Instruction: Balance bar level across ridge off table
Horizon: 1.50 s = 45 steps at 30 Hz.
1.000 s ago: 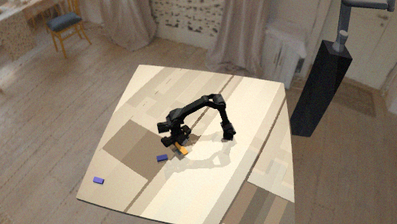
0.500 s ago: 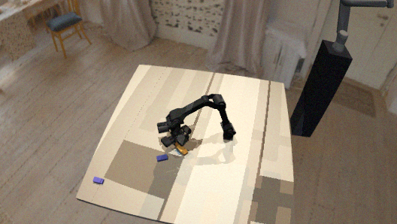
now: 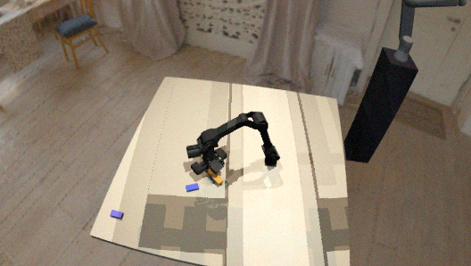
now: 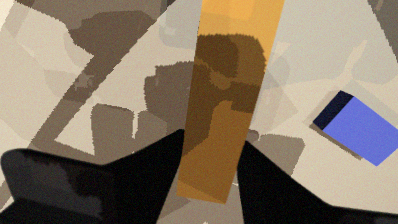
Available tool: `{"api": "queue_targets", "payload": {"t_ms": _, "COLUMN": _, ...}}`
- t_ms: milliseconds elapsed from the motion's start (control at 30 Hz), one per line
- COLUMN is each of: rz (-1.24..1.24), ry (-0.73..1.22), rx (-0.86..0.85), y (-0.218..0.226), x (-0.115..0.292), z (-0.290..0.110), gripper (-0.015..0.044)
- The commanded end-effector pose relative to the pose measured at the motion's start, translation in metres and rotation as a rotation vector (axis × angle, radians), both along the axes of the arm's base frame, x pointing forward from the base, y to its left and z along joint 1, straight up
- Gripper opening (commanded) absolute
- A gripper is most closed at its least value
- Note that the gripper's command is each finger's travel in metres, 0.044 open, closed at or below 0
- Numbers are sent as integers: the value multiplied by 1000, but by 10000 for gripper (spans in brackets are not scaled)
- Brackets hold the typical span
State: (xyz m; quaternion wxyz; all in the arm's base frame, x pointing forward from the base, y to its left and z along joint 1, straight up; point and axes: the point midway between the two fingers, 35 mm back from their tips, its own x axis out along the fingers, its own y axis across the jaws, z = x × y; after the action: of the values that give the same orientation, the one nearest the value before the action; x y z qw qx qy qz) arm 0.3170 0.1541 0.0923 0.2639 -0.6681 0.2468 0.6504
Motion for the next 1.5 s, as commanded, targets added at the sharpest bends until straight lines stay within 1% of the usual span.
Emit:
{"api": "queue_targets", "payload": {"t_ms": 0, "rz": 0, "ry": 0, "rx": 0, "y": 0, "x": 0, "z": 0, "gripper": 167}}
{"api": "queue_targets", "payload": {"t_ms": 1267, "rz": 0, "ry": 0, "rx": 0, "y": 0, "x": 0, "z": 0, "gripper": 173}}
{"api": "queue_targets", "payload": {"t_ms": 1300, "rz": 0, "ry": 0, "rx": 0, "y": 0, "x": 0, "z": 0, "gripper": 185}}
{"api": "queue_targets", "payload": {"t_ms": 1467, "rz": 0, "ry": 0, "rx": 0, "y": 0, "x": 0, "z": 0, "gripper": 185}}
